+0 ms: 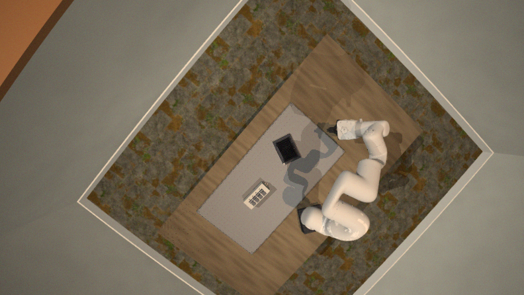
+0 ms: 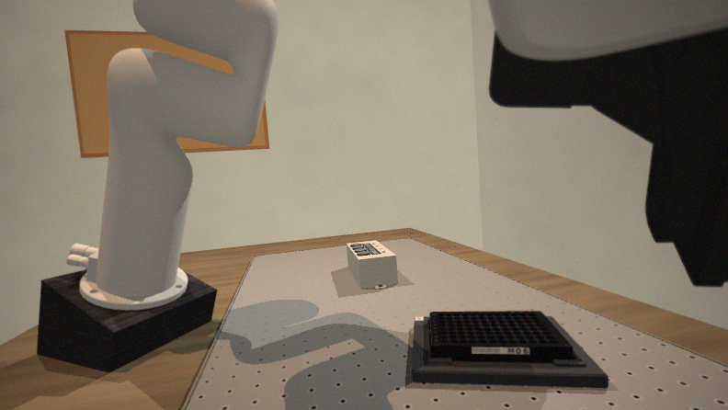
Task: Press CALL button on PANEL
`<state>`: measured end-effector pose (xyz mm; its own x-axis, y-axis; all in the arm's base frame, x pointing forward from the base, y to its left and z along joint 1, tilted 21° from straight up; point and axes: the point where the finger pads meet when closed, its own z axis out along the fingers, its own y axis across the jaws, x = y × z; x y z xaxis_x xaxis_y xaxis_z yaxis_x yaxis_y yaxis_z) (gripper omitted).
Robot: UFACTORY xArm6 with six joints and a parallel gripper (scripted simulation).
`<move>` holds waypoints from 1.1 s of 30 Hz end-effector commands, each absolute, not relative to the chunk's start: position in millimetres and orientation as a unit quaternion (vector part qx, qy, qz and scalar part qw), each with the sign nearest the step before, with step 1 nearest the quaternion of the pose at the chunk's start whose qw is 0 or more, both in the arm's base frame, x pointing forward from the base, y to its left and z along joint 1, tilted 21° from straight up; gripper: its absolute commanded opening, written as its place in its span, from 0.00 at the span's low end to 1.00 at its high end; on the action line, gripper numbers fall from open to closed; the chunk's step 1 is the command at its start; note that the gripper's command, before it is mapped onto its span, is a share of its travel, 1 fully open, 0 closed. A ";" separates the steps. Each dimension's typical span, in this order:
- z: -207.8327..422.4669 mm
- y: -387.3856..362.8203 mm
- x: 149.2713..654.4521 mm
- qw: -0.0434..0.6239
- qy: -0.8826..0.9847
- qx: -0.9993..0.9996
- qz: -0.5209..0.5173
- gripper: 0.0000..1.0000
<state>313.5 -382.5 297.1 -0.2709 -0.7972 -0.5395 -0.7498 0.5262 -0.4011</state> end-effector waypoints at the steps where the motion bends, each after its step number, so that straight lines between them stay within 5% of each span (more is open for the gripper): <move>1: 293.3 -371.7 321.9 0.354 0.796 -0.490 -0.032 0.00; 33: 251.1 -270.0 368.5 0.242 0.738 -0.629 0.033 0.00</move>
